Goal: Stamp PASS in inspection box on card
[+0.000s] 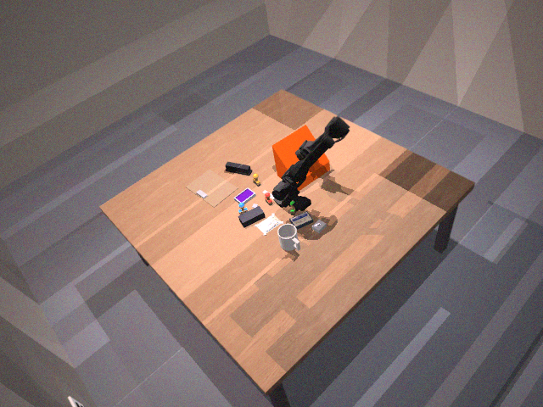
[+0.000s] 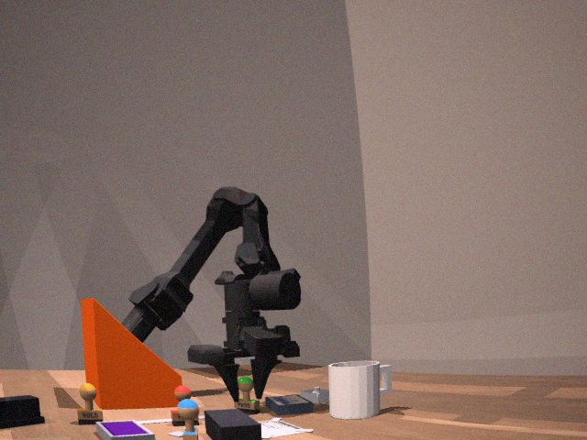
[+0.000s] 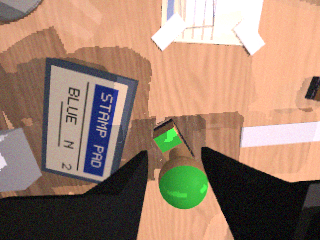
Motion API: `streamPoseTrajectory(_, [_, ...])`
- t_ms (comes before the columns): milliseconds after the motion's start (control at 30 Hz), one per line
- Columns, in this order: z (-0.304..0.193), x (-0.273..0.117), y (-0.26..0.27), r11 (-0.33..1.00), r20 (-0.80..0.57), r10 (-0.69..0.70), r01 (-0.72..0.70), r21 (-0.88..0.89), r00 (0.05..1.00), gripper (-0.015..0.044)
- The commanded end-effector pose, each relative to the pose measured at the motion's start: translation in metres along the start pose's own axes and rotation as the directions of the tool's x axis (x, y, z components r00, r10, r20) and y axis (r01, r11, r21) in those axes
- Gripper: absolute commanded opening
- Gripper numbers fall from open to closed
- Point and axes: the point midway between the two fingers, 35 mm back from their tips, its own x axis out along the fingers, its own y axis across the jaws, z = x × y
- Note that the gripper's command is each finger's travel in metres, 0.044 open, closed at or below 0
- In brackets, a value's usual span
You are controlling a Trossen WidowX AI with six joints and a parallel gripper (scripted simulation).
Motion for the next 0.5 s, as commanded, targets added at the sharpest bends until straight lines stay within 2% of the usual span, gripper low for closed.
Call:
streamPoseTrajectory(0, [0.0001, -0.0001, 0.0001, 1.0, 0.0, 0.0, 0.0, 0.0, 1.0, 0.0171])
streamPoseTrajectory(467, [0.0001, -0.0001, 0.0001, 1.0, 0.0, 0.0, 0.0, 0.0, 1.0, 0.0077])
